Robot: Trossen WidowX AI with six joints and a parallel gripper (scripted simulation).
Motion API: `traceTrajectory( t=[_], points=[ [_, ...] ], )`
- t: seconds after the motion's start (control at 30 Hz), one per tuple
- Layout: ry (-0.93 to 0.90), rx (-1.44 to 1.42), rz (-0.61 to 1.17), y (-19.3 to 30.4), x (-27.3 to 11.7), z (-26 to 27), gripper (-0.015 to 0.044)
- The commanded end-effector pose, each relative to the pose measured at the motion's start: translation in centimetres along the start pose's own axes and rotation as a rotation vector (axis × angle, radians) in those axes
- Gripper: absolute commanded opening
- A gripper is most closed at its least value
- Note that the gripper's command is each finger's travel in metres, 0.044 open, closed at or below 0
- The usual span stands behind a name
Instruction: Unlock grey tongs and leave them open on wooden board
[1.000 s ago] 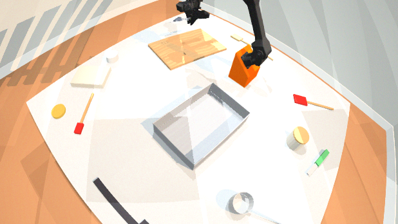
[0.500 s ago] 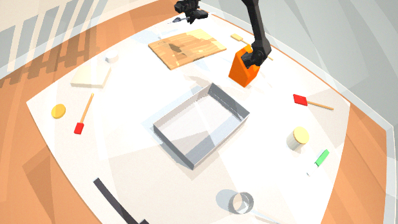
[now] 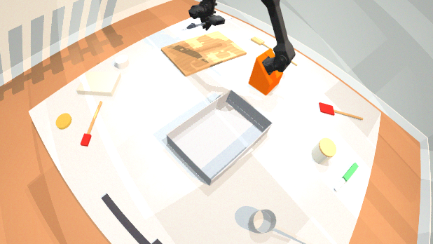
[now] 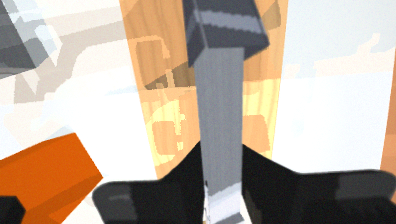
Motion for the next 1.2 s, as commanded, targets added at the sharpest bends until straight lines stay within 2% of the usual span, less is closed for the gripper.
traceTrajectory(
  t=[0.0,1.17],
  points=[
    [0.004,0.004,0.003,0.0,0.5,-0.1,-0.015],
    [0.004,0.004,0.003,0.0,6.3,0.0,-0.015]
  ],
)
Point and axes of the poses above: the point midway between the two fingers, 35 mm back from their tips, its own x axis out along the fingers, its own z axis across the jaws, y = z × x, the point moved 7 cm from there along -x, back along the fingers, and after that the axes turned 8 degrees about -x, right-handed, at the moved point
